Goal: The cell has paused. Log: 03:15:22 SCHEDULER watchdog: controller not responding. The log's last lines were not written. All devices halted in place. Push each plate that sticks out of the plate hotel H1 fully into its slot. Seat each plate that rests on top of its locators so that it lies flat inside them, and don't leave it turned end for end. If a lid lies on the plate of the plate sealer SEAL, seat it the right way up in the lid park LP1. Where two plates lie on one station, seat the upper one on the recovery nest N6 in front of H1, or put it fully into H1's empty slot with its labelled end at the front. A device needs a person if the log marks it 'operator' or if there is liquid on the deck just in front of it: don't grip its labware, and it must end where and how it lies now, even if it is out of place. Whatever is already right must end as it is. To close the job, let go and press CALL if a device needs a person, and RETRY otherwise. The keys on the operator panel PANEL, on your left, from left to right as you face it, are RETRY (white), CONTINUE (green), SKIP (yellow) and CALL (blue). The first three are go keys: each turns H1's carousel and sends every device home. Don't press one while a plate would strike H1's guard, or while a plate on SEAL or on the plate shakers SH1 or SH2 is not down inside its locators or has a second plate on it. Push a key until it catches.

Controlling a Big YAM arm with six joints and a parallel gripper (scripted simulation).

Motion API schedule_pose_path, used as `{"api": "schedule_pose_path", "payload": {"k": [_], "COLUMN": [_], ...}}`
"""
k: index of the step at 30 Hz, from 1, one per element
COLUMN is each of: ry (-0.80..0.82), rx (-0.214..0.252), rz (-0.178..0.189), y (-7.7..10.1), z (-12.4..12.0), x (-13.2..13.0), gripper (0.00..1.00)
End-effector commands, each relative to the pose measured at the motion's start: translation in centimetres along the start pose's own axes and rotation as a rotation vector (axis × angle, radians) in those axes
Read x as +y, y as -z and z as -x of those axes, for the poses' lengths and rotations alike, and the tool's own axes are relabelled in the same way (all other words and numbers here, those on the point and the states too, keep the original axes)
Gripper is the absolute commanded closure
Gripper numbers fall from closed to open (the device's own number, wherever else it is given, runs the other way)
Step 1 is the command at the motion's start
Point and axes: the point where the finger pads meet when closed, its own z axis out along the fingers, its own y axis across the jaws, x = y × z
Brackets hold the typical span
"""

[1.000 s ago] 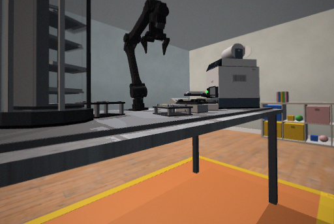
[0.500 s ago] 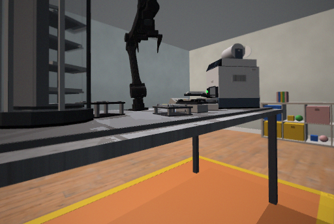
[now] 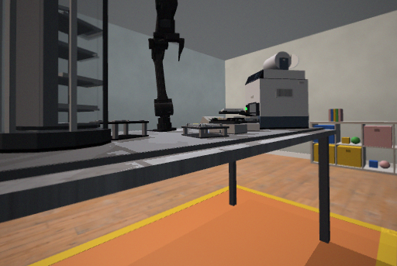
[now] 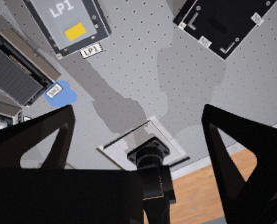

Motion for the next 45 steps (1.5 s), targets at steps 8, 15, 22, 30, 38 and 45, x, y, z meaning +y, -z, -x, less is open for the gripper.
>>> {"api": "schedule_pose_path", "payload": {"k": [8,15,22,30,38,45], "ry": [0.014,-0.241,-0.317,-0.295,-0.295,-0.295], "rx": [-0.025,-0.025,-0.025,-0.025,-0.026,-0.026], "rz": [0.005,0.003,0.003,0.001,-0.001,-0.004], "y": [1.4,1.4,1.3,1.3,1.3,1.3], "z": [2.8,3.2,3.7,4.1,4.6,4.9], "x": [-2.7,-5.1,-7.4,-9.4,-12.1,-13.8], "gripper": [0.00,0.00,0.00,0.00,0.00,0.00]}}
